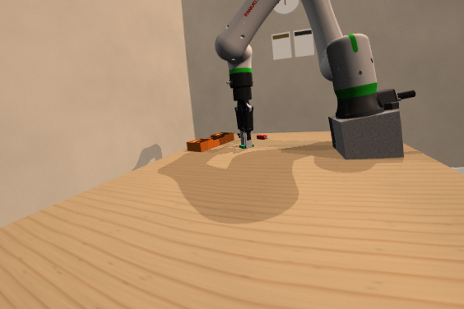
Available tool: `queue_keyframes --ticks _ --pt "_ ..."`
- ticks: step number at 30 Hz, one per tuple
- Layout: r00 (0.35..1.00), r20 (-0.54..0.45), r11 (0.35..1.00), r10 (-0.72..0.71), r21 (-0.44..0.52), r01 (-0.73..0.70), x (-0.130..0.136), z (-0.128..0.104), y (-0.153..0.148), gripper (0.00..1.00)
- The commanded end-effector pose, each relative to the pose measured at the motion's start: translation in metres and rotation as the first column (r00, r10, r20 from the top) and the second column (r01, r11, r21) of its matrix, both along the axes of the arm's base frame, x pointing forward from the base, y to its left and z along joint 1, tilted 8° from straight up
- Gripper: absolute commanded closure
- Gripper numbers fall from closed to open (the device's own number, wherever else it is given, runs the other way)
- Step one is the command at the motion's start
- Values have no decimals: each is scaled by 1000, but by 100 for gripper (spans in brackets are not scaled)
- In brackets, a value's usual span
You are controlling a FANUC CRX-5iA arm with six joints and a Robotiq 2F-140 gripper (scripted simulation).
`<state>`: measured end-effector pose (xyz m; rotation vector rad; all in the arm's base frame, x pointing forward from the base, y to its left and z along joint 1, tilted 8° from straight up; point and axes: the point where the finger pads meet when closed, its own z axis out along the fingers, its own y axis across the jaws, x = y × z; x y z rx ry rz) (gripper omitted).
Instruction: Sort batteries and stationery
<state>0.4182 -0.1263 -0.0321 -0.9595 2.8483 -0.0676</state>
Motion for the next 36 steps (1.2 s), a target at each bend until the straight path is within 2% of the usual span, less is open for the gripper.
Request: queue_keyframes --ticks 1,8,28,36 --pt "1000 0 1000 0 0 0 0 0 0 71" --pt "1000 0 1000 0 0 0 0 0 0 71" --pt "1000 0 1000 0 0 0 -8 59 0 71" --pt "1000 0 1000 0 0 0 -8 59 0 71"
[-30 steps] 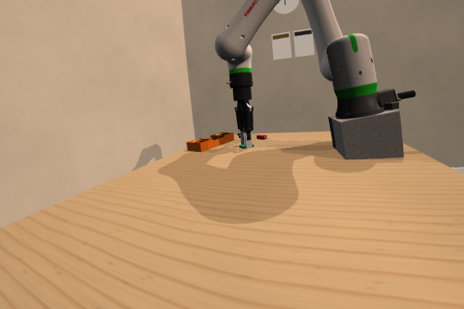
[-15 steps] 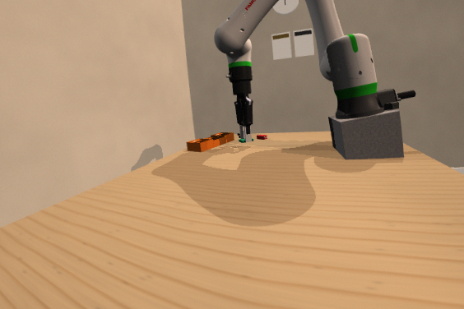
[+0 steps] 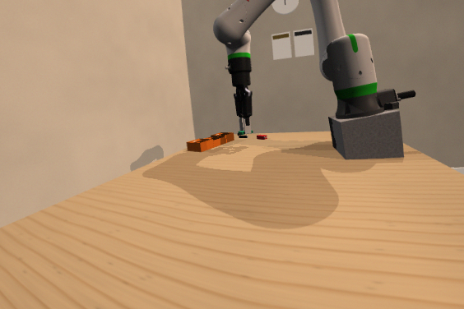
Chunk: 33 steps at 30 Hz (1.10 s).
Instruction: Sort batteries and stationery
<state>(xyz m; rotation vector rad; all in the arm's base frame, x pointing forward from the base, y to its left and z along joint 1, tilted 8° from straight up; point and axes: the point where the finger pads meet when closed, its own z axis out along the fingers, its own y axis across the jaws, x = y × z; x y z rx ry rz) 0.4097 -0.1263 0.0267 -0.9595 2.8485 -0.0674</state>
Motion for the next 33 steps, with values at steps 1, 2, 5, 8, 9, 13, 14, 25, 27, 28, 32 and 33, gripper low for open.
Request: queue_keyframes --ticks 1,2,5,8,9,13,14,25,27,28,32,33 --pt "1000 0 1000 0 0 0 0 1 0 71" --pt "1000 0 1000 0 0 0 0 1 0 71" --pt "1000 0 1000 0 0 0 0 1 0 71" --pt "1000 0 1000 0 0 0 4 1 -4 71" --pt "1000 0 1000 0 0 0 9 1 -8 71" --pt "1000 0 1000 0 0 0 17 3 -17 71" --pt "1000 0 1000 0 0 0 21 3 -21 71" --pt "1000 0 1000 0 0 0 68 10 -67 71" --pt "1000 0 1000 0 0 0 77 11 -75 71" --pt "1000 0 1000 0 0 0 77 11 -75 71" --pt "1000 0 1000 0 0 0 86 12 -84 71" --pt "999 0 999 -50 7 50 90 13 -88 71"
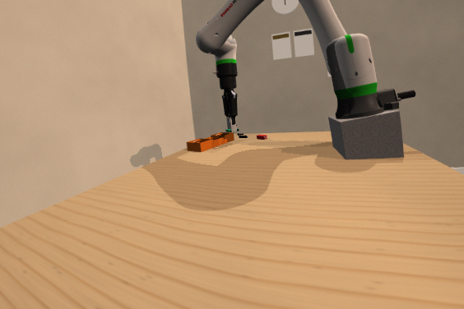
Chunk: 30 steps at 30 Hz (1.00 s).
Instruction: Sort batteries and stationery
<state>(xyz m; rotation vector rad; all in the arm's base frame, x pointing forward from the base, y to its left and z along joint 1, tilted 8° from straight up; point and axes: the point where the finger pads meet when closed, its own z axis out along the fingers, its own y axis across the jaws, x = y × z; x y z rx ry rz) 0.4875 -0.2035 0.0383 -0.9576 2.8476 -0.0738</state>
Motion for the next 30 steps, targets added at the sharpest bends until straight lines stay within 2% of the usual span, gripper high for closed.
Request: queue_keyframes --ticks 1,11,13,14,20,28,30 --pt "995 -3 995 -98 18 98 16 2 -15 71" --pt "926 -6 924 -378 59 378 59 8 -57 71" --pt "926 -6 924 -378 59 378 59 8 -57 71" --pt "891 -10 889 -454 71 453 63 9 -61 71" --pt "812 -19 808 -583 94 582 65 9 -62 71" --pt "669 -47 661 -742 118 741 65 9 -63 71" --pt "669 -47 661 -742 118 741 65 9 -63 71"
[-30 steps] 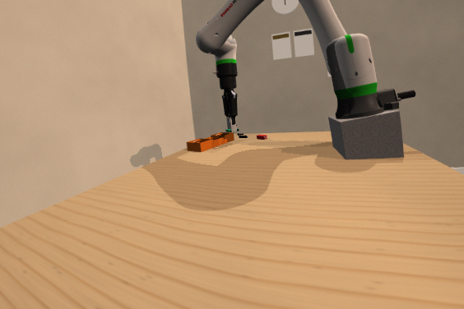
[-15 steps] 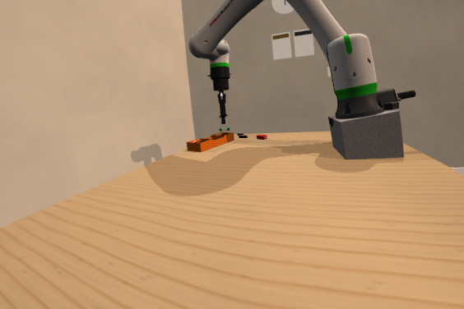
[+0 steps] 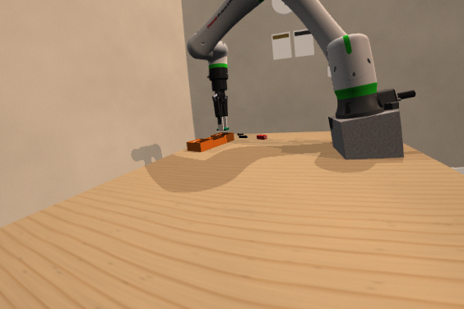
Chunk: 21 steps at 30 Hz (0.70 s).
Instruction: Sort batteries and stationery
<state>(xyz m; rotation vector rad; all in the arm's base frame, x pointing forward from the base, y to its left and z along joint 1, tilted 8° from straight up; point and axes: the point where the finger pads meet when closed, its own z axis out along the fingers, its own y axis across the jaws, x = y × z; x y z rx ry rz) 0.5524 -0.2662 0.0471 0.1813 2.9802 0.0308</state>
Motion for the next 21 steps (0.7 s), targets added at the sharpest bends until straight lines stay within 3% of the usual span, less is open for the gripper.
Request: queue_keyframes --ticks 1,4,21 --pt "988 -12 988 -155 15 155 0 0 0 71" --pt "978 -17 978 -206 19 206 0 0 0 71" --pt "978 -17 978 -206 19 206 0 0 0 71"
